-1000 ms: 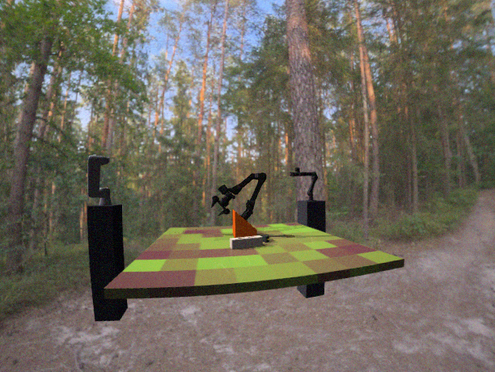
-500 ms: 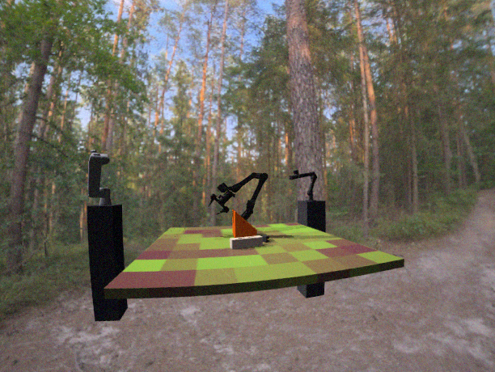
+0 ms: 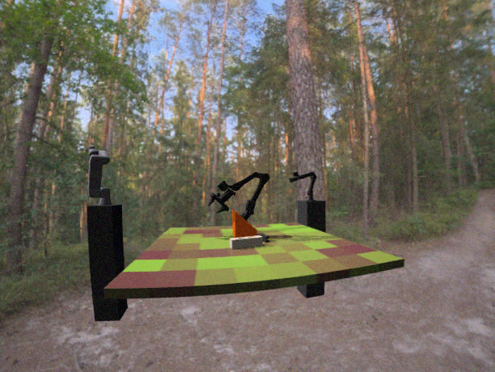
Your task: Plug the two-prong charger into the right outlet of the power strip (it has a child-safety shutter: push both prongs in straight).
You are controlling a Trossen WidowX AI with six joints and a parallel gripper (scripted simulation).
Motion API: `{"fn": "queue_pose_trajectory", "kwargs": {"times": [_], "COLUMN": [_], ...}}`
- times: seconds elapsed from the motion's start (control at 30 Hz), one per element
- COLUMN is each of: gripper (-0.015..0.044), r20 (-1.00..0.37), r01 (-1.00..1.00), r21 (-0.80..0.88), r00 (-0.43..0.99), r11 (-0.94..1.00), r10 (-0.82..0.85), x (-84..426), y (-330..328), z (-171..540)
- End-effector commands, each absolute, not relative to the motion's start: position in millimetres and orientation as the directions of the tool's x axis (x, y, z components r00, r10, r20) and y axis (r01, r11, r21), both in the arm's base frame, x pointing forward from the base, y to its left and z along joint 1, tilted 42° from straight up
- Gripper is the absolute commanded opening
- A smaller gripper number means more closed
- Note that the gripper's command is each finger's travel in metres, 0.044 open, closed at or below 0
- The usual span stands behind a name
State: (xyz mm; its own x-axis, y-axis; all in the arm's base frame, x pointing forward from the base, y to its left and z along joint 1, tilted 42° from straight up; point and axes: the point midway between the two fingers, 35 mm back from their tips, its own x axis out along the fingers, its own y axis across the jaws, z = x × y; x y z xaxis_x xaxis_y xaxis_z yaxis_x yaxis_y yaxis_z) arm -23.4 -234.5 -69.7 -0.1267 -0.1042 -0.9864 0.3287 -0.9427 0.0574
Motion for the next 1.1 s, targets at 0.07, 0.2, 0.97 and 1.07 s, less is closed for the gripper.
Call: {"fn": "queue_pose_trajectory", "kwargs": {"times": [0.07, 0.2, 0.97, 1.07], "gripper": [0.044, 0.044, 0.044, 0.044], "r20": [-0.989, -0.99, -0.992, -0.993], "r01": [0.458, 0.539, 0.882, 0.915], "r21": [0.071, 0.074, 0.088, 0.095], "r00": [-0.084, -0.058, 0.035, 0.058], "r11": [-0.886, -0.839, -0.464, -0.392], "r10": [-0.122, -0.125, -0.12, -0.106], "x": [-1, 14, 85, 97], "y": [-241, -241, -231, -227], "z": [-64, -61, -48, -46]}}
